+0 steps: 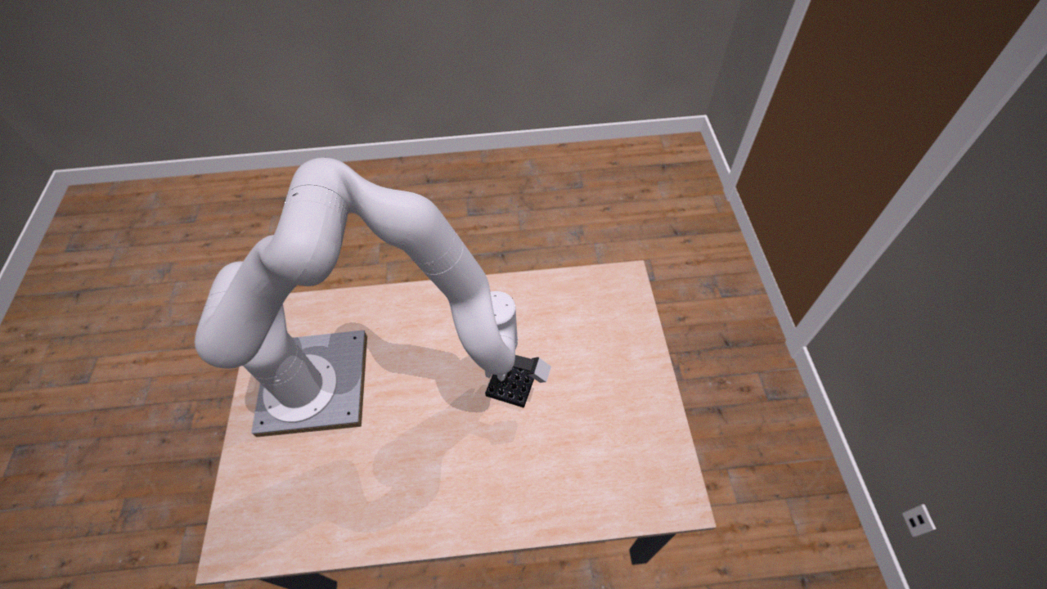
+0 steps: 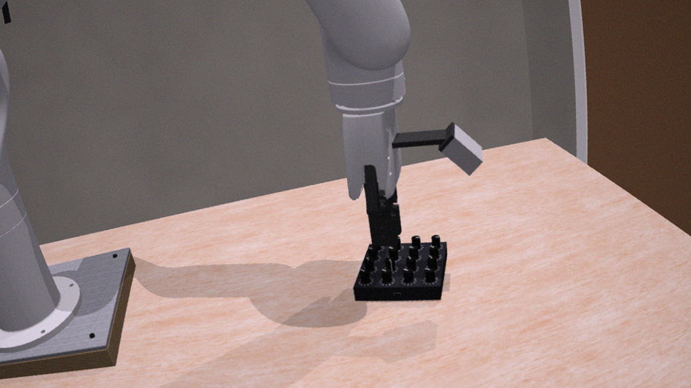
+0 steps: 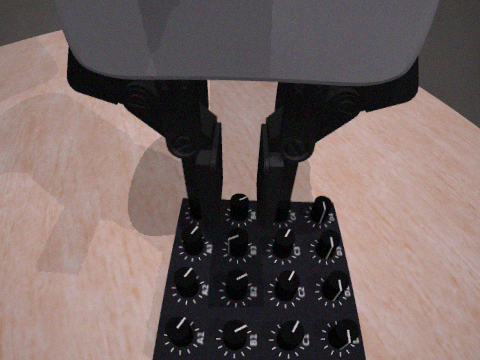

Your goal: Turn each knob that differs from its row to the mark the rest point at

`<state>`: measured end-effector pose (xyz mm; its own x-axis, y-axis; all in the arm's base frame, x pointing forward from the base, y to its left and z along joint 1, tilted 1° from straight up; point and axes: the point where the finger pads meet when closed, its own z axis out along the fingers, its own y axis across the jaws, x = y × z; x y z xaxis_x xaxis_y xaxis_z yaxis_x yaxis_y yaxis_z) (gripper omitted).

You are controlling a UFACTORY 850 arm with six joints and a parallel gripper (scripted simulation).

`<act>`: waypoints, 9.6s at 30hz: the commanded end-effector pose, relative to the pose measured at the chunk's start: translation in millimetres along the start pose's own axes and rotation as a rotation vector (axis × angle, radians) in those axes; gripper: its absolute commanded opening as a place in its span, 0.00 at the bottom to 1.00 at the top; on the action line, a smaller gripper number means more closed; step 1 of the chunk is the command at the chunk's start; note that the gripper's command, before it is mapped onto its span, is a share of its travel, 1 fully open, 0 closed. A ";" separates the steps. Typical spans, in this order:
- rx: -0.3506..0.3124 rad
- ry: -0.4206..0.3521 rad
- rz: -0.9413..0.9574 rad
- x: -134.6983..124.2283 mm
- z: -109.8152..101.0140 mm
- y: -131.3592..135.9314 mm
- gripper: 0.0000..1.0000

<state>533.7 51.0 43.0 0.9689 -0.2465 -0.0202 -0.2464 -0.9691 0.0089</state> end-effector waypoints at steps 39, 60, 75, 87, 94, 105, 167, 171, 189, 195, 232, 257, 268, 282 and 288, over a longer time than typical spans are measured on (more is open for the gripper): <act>0.000 0.002 -1.170 0.9 -15.0 -0.5 0.19; 0.000 0.003 -1.614 0.8 -20.4 -0.6 0.19; 0.000 0.003 -1.614 0.8 -20.4 -0.6 0.19; 0.000 0.003 -1.614 0.8 -20.4 -0.6 0.19; 0.000 0.003 -1.614 0.8 -20.4 -0.6 0.19; 0.000 0.003 -1.614 0.8 -19.1 -0.6 0.19; 0.000 0.003 -1.614 0.9 23.7 -0.4 0.19; 0.000 0.003 -1.614 0.9 23.7 -0.4 0.19; 0.000 0.003 -1.614 0.9 23.7 -0.4 0.19; 0.000 0.003 -1.614 0.9 23.7 -0.4 0.19; 0.000 0.003 -1.614 0.9 35.7 -0.4 0.19; 0.000 0.003 -1.614 0.9 35.7 -0.4 0.19; 0.000 0.003 -1.614 0.9 35.7 -0.4 0.08; 0.000 0.003 -1.614 0.9 35.7 -0.4 0.08; 0.000 0.003 -1.614 0.9 35.7 -0.4 0.08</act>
<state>532.9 50.9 6.6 0.2042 0.9789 -0.0068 0.9787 -0.2043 -0.0208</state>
